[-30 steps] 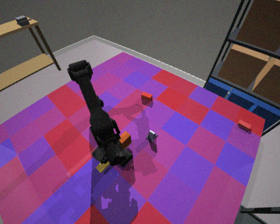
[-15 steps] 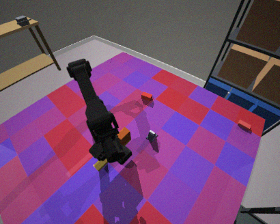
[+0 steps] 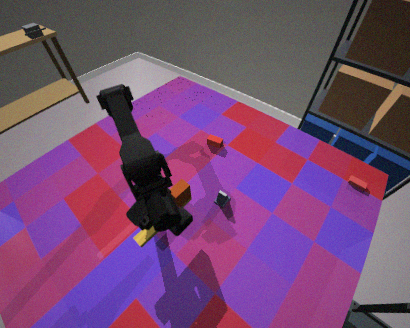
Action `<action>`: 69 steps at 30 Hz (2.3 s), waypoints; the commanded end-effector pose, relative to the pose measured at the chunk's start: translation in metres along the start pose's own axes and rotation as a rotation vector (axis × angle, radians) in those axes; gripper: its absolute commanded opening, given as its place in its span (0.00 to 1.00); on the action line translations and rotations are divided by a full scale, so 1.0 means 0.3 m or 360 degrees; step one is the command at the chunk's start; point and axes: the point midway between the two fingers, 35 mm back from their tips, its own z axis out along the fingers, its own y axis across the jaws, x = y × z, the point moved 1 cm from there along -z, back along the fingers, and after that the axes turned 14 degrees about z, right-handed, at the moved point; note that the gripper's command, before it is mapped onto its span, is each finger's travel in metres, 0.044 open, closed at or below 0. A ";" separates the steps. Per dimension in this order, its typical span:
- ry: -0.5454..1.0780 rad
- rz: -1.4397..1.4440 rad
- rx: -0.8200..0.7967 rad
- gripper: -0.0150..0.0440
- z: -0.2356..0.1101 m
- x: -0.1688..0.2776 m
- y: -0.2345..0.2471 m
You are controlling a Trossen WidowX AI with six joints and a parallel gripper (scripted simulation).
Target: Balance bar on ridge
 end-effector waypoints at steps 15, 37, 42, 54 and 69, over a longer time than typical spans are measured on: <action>0.0013 -0.0044 -0.0016 0.25 -0.023 0.194 0.065; 0.0024 -0.0100 -0.0017 0.25 -0.030 0.466 0.093; 0.0026 -0.0113 -0.0017 0.25 -0.031 0.531 0.090; 0.0028 -0.0124 -0.0017 0.25 -0.014 0.592 0.087; 0.0028 -0.0124 -0.0017 0.25 0.068 0.595 0.090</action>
